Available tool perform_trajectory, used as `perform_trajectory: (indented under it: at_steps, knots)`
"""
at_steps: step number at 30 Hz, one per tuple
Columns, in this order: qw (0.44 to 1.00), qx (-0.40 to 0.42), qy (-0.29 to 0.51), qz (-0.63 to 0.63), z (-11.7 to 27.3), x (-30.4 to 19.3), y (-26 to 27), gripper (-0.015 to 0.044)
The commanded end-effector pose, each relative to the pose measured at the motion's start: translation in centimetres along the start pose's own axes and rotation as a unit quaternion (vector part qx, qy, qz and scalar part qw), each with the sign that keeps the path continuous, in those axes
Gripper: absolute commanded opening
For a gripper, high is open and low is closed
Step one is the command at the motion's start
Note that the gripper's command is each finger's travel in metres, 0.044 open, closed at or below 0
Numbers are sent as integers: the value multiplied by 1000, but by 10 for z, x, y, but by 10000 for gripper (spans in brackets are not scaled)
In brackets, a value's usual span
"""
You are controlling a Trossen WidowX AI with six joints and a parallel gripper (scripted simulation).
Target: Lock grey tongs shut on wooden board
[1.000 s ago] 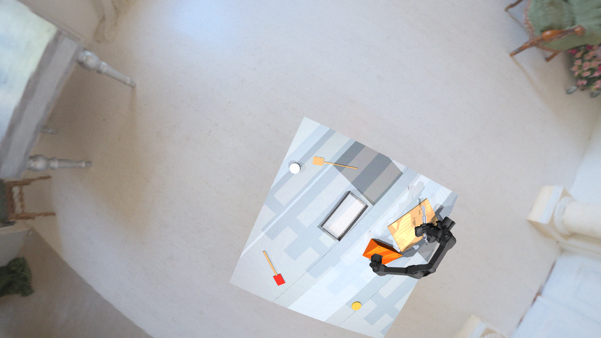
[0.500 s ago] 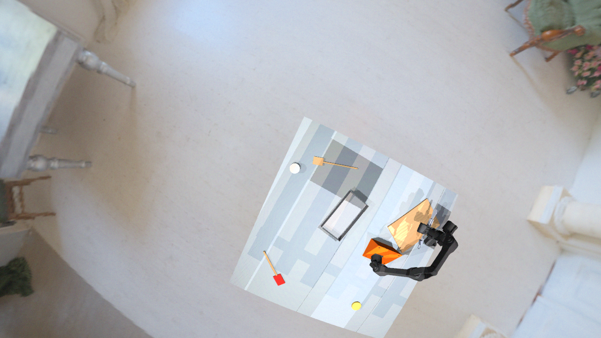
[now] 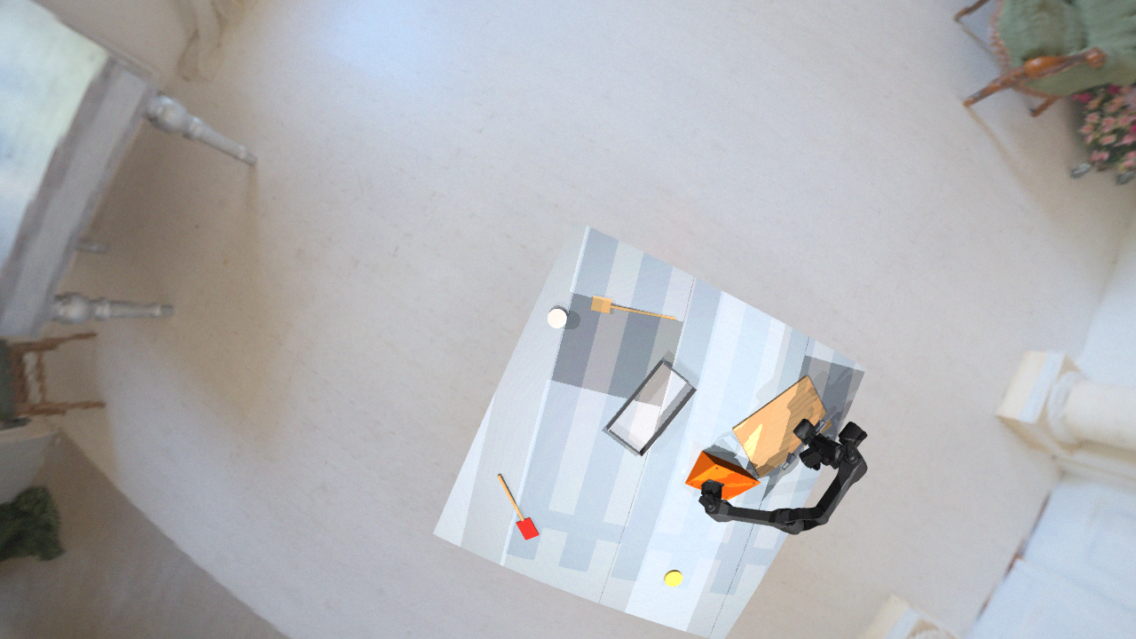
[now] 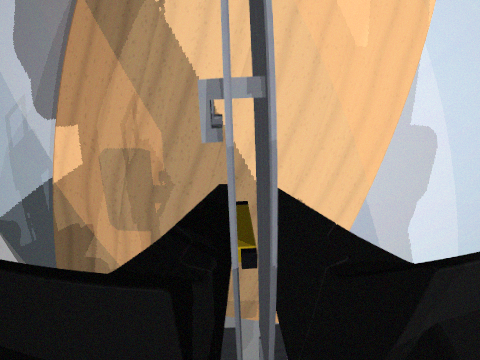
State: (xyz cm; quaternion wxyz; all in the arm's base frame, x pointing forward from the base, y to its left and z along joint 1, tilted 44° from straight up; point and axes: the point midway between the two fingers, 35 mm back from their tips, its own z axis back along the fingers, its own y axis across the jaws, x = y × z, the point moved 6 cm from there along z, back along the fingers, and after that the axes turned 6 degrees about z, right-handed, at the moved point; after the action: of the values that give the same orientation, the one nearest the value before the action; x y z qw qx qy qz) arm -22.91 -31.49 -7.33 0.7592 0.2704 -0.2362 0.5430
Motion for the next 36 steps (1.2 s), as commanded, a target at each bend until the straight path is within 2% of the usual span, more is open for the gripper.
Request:
perform_trajectory:
  at_steps: [1,36]
  knots:
    - [1000,3,5,-6,4,1,2,-150]
    - [971,-9,238,-10,-8,5,2,-150]
